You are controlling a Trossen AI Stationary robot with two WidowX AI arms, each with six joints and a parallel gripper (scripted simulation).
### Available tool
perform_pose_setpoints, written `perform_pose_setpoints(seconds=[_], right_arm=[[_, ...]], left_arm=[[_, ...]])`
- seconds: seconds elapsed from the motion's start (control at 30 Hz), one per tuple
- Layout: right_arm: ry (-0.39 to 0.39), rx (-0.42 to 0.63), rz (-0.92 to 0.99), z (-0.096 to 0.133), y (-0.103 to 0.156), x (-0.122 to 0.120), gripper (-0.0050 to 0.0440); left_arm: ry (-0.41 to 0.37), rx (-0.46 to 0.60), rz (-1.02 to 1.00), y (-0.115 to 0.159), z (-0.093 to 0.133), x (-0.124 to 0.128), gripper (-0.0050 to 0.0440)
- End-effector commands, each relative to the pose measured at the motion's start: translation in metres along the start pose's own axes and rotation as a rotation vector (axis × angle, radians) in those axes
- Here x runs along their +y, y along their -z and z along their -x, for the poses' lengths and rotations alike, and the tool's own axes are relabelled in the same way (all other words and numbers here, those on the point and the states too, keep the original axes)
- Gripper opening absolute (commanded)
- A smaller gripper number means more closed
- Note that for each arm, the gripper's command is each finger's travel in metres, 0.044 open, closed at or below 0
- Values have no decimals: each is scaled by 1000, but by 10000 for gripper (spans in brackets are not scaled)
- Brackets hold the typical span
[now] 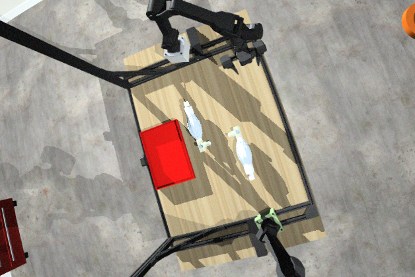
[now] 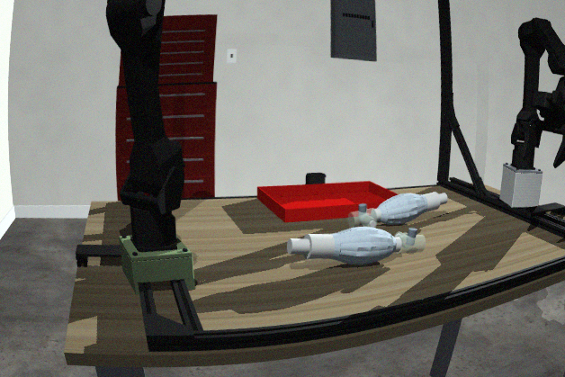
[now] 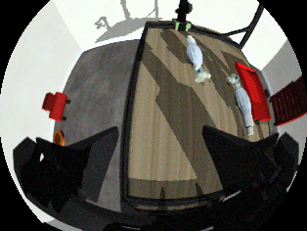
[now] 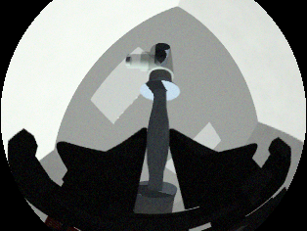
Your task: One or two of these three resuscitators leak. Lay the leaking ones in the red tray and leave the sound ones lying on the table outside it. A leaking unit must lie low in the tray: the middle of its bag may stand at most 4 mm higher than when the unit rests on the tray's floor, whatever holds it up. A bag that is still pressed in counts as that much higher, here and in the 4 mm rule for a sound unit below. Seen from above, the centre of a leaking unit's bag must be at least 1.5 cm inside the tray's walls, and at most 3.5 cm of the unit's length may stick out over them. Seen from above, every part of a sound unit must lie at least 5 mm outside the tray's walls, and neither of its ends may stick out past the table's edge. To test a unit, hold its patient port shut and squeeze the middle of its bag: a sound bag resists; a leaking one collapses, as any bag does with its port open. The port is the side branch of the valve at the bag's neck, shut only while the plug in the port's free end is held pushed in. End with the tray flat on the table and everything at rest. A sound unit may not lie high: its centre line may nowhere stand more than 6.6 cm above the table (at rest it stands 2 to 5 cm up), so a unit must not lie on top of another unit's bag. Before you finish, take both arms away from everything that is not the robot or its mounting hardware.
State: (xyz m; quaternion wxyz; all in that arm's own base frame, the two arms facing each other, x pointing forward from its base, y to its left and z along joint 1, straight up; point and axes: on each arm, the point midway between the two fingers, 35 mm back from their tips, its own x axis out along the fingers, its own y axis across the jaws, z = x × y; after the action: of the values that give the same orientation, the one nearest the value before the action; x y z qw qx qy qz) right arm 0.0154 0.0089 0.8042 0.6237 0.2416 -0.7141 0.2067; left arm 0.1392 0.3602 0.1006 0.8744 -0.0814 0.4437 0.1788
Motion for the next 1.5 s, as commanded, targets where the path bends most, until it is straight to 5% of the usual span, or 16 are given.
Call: perform_pose_setpoints(seconds=[0.0, 0.33, 0.57, 0.9, 1.1, 1.47], right_arm=[[-9, 1, 82, 1, 1, -2, 0], [-129, -4, 911, 0, -6, -15, 0], [-108, -3, 809, 1, -4, -16, 0], [-173, -5, 1223, -1, -11, -18, 0], [-173, -5, 1223, -1, -11, -18, 0], [73, 432, 1263, 43, 47, -174, 0]], left_arm=[[0, 1, 0, 0, 0, 0, 440], [0, 1, 0, 0, 0, 0, 440], [1, 2, 1, 0, 0, 0, 440], [1, 2, 1, 0, 0, 0, 440], [1, 2, 1, 0, 0, 0, 440], [0, 0, 0, 0, 0, 0, 440]])
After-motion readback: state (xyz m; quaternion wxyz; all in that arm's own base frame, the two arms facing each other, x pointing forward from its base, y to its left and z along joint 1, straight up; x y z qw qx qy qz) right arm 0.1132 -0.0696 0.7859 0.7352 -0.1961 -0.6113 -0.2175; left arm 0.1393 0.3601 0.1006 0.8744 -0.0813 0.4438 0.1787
